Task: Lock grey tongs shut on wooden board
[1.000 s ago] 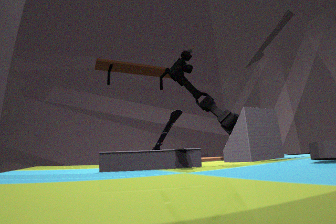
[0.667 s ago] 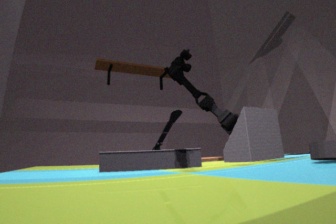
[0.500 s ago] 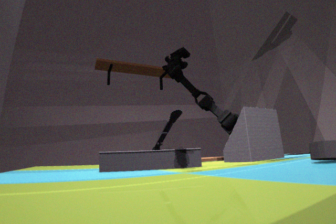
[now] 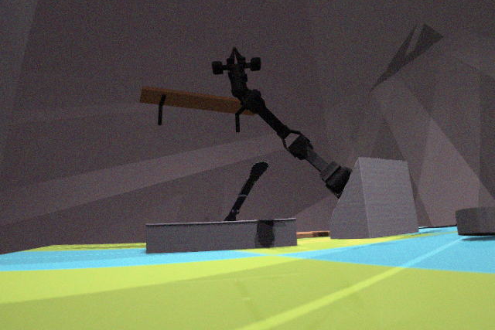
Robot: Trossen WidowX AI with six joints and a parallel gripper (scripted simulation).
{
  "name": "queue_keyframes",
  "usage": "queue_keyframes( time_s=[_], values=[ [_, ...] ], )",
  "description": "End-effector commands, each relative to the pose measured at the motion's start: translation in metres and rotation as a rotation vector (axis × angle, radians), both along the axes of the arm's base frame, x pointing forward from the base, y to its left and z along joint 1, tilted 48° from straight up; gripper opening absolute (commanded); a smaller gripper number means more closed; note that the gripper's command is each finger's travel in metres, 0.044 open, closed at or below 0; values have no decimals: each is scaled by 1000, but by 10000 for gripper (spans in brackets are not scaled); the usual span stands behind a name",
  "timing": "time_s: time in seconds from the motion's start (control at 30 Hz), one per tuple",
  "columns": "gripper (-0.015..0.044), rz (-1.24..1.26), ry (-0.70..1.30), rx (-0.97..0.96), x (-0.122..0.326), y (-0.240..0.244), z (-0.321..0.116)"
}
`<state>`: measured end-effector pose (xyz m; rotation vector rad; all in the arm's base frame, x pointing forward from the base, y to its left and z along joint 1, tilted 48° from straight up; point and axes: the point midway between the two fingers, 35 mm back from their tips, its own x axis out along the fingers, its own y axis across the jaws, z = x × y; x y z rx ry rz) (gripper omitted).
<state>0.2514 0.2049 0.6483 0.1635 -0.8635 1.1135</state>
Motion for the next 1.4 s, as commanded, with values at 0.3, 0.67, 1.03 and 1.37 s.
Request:
queue_keyframes(
  time_s=[0.3, 0.67, 1.03, 1.37],
  values=[
    [-150, -2, 702, 91, 112, 5, -80],
    [-150, -191, 1440, 307, 200, -17, -229],
    [-150, -679, 2036, 667, 204, -82, -405],
    [-150, -1477, 2176, 1025, 122, -171, -519]
  ],
)
